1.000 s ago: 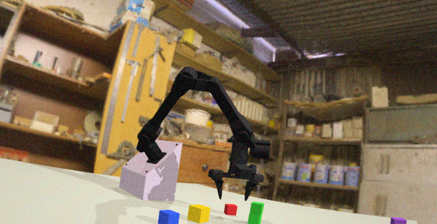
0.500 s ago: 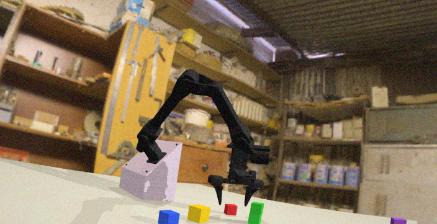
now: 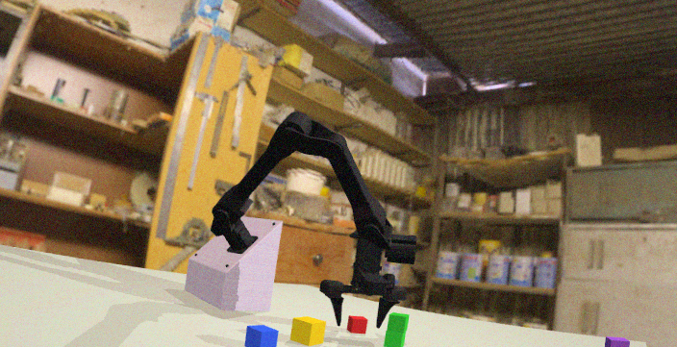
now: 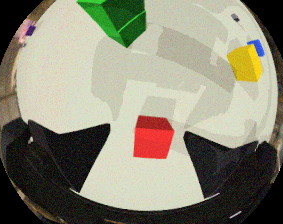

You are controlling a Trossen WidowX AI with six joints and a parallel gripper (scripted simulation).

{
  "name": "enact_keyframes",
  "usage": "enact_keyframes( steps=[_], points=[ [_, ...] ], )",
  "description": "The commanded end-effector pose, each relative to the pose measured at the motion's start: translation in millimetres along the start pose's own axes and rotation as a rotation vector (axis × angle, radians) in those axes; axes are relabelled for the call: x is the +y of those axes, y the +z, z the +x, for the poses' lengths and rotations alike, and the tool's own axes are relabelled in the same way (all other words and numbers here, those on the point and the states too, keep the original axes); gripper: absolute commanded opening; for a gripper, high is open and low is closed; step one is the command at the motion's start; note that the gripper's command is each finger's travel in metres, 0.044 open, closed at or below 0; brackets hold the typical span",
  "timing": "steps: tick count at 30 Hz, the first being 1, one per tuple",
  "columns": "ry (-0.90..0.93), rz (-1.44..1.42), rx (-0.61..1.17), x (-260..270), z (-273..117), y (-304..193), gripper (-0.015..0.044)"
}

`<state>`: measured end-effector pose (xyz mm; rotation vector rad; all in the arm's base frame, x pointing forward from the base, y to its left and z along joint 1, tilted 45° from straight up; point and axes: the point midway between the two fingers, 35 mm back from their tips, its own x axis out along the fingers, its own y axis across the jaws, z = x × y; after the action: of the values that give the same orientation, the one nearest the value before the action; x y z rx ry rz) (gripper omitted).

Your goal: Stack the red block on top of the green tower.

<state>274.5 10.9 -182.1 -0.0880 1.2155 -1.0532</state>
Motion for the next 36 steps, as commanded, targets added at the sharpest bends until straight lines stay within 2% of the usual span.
enact_keyframes(
  steps=[1, 15, 27, 35, 36],
  points=[
    [-0.011, -0.011, -0.002, -3.3, 4.0, -2.2, 0.044],
    [-0.006, -0.004, 0.002, -3.5, 3.0, -1.9, 0.044],
    [-0.006, -0.004, 0.002, -3.5, 3.0, -1.9, 0.0125],
    [-0.006, -0.004, 0.002, -3.5, 3.0, -1.9, 0.0072],
    [-0.006, -0.005, 0.002, -3.3, 2.0, -1.9, 0.0045]
  ],
)
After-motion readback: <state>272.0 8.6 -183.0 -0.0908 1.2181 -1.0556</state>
